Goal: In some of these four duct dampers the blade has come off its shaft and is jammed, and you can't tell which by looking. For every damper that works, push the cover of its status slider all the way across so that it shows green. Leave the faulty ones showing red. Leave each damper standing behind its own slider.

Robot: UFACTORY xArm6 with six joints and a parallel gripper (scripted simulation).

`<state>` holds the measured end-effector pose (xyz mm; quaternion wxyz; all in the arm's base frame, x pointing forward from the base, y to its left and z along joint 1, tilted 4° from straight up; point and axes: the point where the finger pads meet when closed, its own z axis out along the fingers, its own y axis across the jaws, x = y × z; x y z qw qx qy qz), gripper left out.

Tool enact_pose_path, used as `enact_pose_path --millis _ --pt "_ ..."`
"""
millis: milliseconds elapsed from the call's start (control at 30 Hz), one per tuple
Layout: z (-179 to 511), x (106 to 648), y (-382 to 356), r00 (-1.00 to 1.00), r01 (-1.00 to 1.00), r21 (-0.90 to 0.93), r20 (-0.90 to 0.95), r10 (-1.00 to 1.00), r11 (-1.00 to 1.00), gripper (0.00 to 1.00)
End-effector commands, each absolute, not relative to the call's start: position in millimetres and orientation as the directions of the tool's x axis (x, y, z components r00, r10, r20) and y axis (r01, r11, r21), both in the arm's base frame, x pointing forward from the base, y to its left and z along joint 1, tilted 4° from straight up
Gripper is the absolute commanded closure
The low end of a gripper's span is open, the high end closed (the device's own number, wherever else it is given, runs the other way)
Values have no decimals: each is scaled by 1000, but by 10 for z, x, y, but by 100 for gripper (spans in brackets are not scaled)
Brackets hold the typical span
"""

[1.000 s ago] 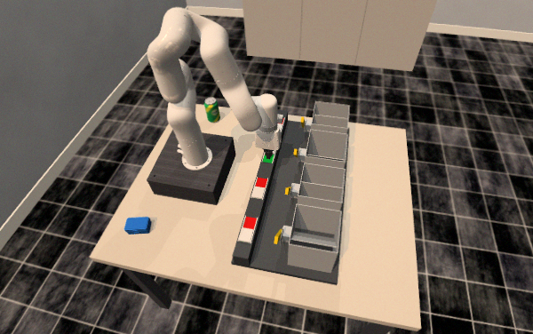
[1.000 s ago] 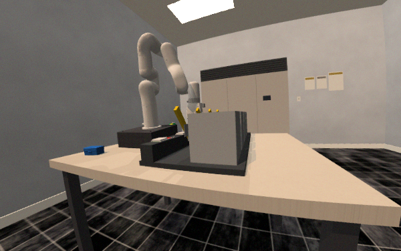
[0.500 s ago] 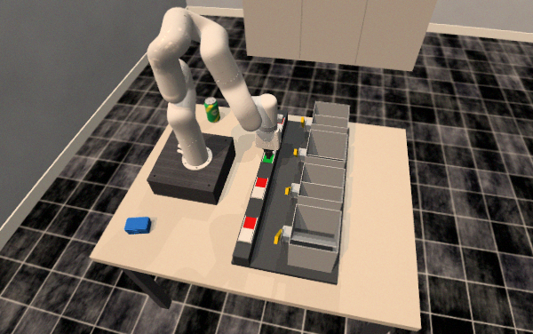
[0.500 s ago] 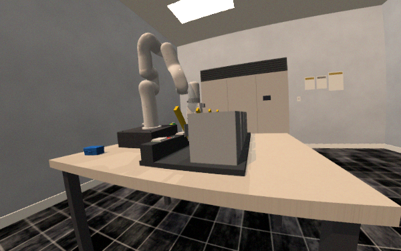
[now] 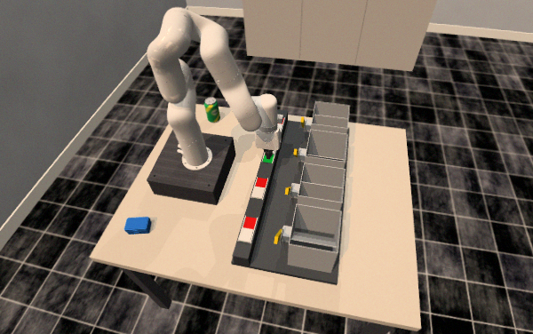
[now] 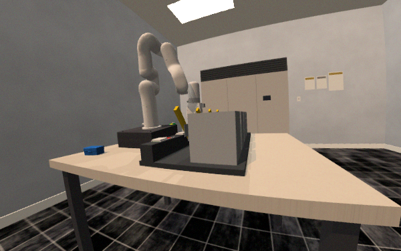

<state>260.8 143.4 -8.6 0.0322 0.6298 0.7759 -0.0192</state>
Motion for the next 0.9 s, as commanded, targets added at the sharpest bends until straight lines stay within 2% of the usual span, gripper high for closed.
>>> enact_pose_path --millis 0,867 --pt "-78 2622 1425 -204 978 14 -73 976 206 100" --pt "120 2624 1403 -204 978 14 -73 976 206 100"
